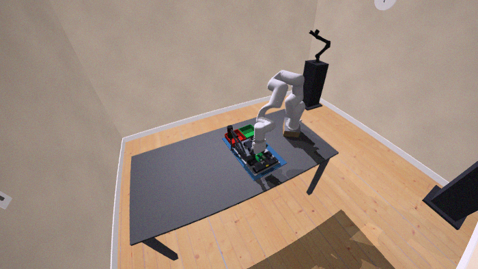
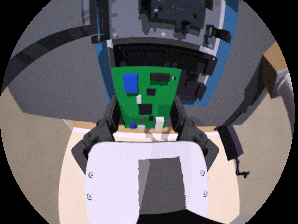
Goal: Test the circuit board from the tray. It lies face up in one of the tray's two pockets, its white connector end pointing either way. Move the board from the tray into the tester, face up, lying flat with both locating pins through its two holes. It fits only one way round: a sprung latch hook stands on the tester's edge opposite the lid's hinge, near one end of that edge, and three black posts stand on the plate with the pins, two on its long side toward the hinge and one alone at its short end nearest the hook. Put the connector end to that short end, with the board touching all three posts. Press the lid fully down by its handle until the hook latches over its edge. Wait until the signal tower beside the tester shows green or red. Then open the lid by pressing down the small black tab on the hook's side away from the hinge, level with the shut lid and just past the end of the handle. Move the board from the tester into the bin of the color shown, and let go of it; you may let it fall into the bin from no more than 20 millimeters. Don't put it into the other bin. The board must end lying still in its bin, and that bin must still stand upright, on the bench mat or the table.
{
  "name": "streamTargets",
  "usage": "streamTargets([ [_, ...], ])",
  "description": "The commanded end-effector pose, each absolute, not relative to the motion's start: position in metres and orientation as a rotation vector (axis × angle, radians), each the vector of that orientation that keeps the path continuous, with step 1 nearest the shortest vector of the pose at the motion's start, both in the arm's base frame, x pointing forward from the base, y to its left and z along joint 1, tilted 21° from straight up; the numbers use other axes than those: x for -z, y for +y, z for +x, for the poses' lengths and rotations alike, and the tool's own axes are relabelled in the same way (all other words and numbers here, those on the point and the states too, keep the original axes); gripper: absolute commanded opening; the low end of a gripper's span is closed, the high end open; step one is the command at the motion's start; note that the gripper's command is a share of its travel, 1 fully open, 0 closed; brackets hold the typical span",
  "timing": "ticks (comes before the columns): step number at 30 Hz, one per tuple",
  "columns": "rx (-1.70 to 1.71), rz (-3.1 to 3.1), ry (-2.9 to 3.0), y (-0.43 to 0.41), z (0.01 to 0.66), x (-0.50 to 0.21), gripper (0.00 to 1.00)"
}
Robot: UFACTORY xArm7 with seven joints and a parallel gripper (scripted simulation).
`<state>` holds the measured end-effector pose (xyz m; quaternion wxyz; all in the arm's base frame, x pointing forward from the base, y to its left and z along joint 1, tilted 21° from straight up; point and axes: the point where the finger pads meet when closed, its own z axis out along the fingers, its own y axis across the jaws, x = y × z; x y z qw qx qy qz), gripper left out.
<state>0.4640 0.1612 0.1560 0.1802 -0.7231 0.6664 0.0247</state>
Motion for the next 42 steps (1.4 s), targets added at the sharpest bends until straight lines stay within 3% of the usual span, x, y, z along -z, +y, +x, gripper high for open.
streamTargets([
  [1,-0.067,-2.041,1.882,0.161,0.465,-0.157,0.79],
  [42,-0.067,-2.041,1.881,0.127,0.460,-0.148,0.79],
])
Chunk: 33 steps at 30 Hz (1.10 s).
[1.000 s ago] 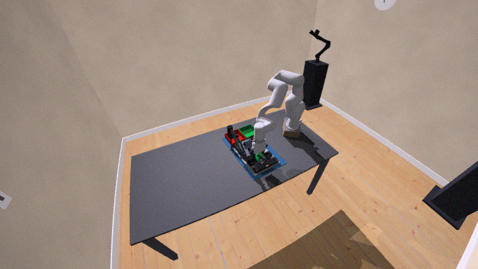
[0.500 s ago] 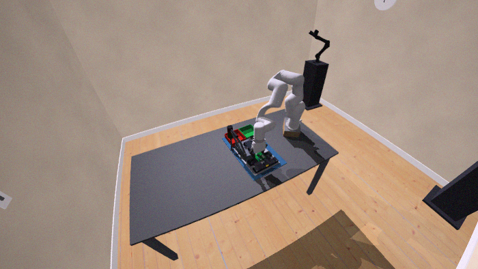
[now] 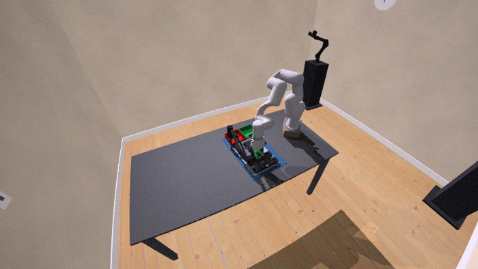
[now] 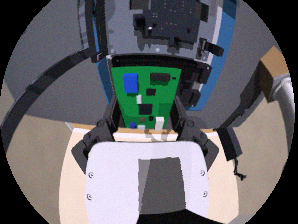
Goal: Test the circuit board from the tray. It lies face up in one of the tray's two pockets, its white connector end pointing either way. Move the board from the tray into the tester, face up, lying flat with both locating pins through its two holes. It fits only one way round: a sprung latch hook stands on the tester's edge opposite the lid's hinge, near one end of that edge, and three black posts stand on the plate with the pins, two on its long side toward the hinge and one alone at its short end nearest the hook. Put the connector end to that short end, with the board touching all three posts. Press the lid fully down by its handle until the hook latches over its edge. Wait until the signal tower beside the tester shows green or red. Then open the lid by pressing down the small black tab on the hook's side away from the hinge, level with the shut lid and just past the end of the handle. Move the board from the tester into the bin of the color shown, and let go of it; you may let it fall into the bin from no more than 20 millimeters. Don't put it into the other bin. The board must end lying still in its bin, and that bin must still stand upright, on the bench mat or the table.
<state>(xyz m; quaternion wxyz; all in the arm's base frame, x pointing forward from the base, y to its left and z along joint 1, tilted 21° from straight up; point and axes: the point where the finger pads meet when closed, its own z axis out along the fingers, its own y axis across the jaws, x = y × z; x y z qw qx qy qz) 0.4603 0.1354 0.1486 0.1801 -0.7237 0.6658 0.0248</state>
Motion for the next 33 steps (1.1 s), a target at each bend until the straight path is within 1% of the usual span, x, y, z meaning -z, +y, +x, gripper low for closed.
streamTargets([
  [1,-0.067,-2.041,1.881,0.124,0.460,-0.147,0.79],
  [33,-0.067,-2.041,1.881,0.028,0.446,-0.121,0.79],
])
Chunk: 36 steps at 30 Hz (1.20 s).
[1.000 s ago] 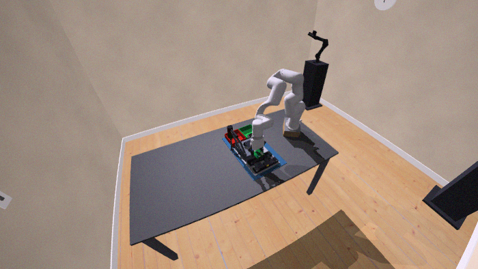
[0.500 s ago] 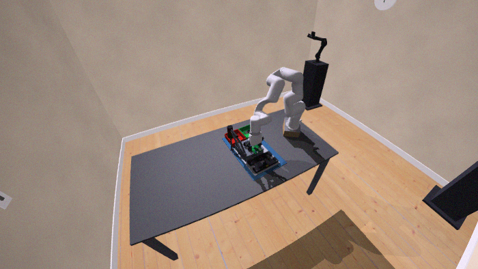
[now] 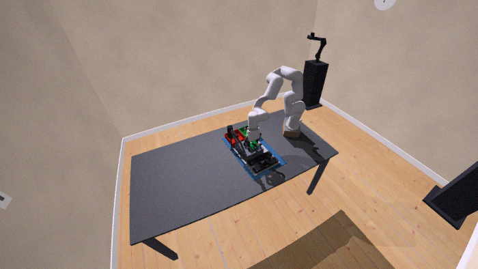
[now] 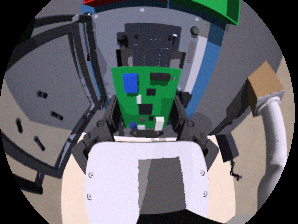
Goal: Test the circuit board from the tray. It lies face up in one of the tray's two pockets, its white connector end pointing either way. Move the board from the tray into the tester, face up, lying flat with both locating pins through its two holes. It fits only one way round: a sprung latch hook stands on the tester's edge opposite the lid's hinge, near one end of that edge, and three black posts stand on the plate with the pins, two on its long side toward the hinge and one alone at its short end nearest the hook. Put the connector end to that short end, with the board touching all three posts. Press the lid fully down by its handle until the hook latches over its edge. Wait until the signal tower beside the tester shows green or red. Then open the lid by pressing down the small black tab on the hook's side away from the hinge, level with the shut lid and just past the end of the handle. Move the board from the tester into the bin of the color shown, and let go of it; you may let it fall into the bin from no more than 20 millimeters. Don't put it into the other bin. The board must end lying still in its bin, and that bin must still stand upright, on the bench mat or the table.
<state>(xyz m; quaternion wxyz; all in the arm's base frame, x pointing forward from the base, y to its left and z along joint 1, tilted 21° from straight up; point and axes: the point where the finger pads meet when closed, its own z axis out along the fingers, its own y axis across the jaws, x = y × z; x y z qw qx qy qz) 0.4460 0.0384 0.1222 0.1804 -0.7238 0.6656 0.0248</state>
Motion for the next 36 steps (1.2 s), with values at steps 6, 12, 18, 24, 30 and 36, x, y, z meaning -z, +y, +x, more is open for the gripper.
streamTargets([
  [6,-0.067,-2.041,1.881,0.014,0.444,-0.117,0.79],
  [12,-0.067,-2.041,1.881,0.007,0.443,-0.115,0.79],
  [18,-0.067,-2.041,1.881,-0.001,0.441,-0.113,0.79],
  [24,-0.067,-2.041,1.881,-0.005,0.441,-0.112,0.79],
  [30,-0.067,-2.041,1.881,-0.006,0.441,-0.112,0.79],
  [36,-0.067,-2.041,1.881,-0.006,0.441,-0.111,0.79],
])
